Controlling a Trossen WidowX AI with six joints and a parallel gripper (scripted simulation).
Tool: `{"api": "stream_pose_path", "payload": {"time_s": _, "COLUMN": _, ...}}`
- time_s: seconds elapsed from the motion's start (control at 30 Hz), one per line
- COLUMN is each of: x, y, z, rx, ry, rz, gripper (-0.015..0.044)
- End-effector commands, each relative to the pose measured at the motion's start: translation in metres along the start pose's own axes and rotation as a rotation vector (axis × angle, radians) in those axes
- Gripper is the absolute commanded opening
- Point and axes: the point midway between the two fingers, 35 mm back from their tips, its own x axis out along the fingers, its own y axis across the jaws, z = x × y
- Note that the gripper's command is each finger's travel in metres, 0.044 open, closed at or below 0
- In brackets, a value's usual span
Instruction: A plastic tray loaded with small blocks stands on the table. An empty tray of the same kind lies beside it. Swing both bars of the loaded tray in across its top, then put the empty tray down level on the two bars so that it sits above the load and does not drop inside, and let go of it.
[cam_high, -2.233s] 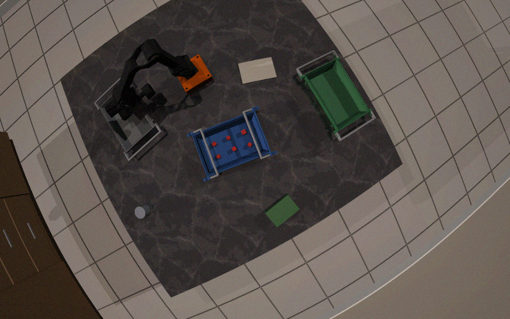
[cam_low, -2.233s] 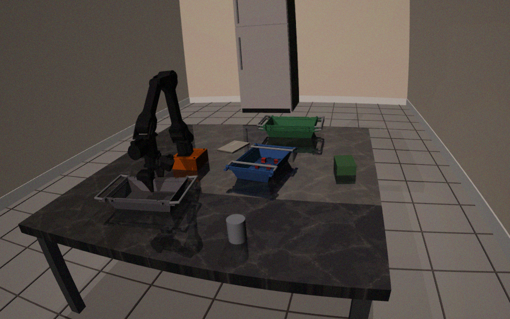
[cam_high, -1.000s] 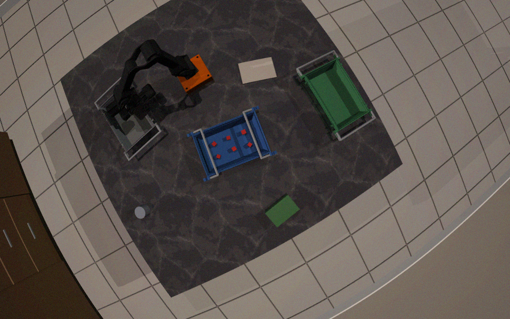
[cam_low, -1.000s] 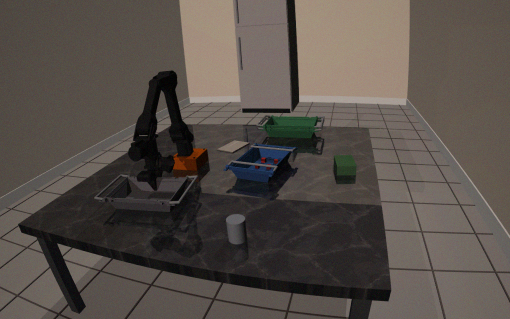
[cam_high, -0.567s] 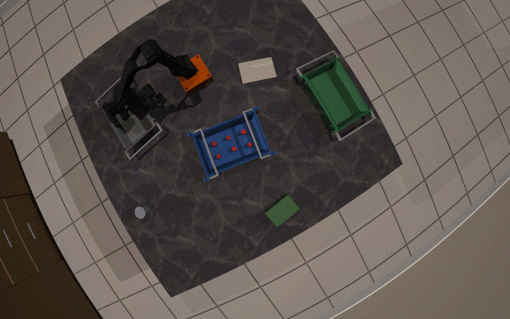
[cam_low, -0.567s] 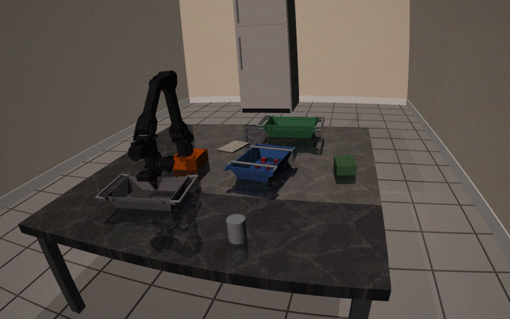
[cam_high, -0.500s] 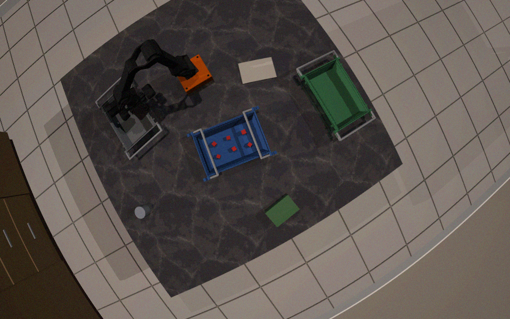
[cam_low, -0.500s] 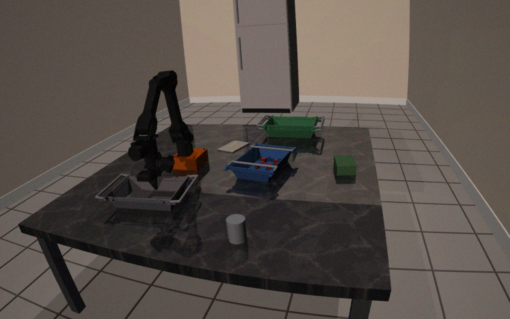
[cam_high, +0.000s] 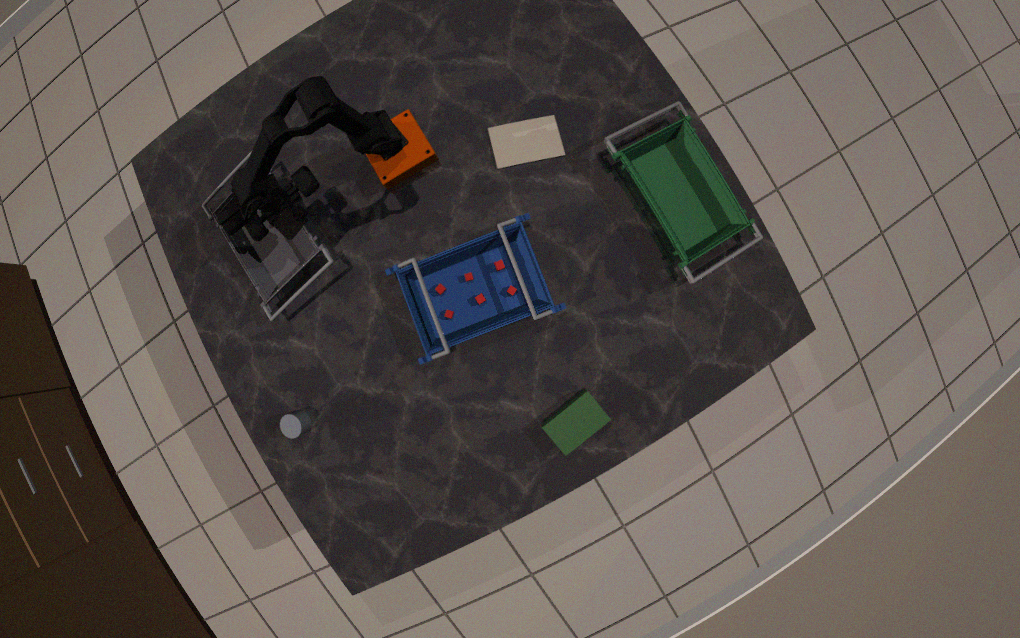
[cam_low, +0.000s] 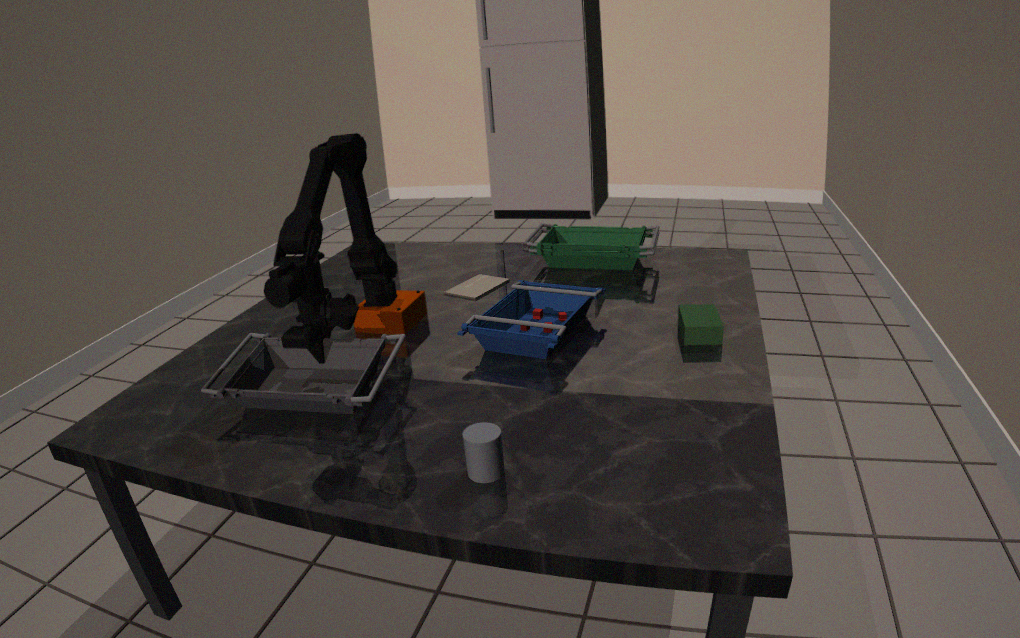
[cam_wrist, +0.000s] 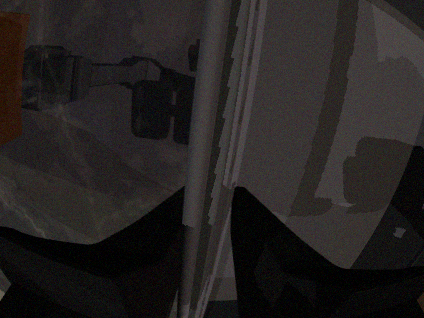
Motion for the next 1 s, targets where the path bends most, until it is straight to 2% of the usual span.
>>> {"api": "stream_pose_path", "payload": {"time_s": 0.0, "x": -0.023, "y": -0.001, "z": 0.000, "rx": -0.001, "ry": 0.001, "rz": -0.004, "gripper": 0.0000}}
{"api": "stream_pose_path", "payload": {"time_s": 0.2, "x": -0.057, "y": 0.002, "z": 0.000, "rx": -0.001, "ry": 0.001, "rz": -0.004, "gripper": 0.0000}}
{"api": "stream_pose_path", "payload": {"time_s": 0.97, "x": -0.058, "y": 0.002, "z": 0.000, "rx": -0.001, "ry": 0.001, "rz": -0.004, "gripper": 0.0000}}
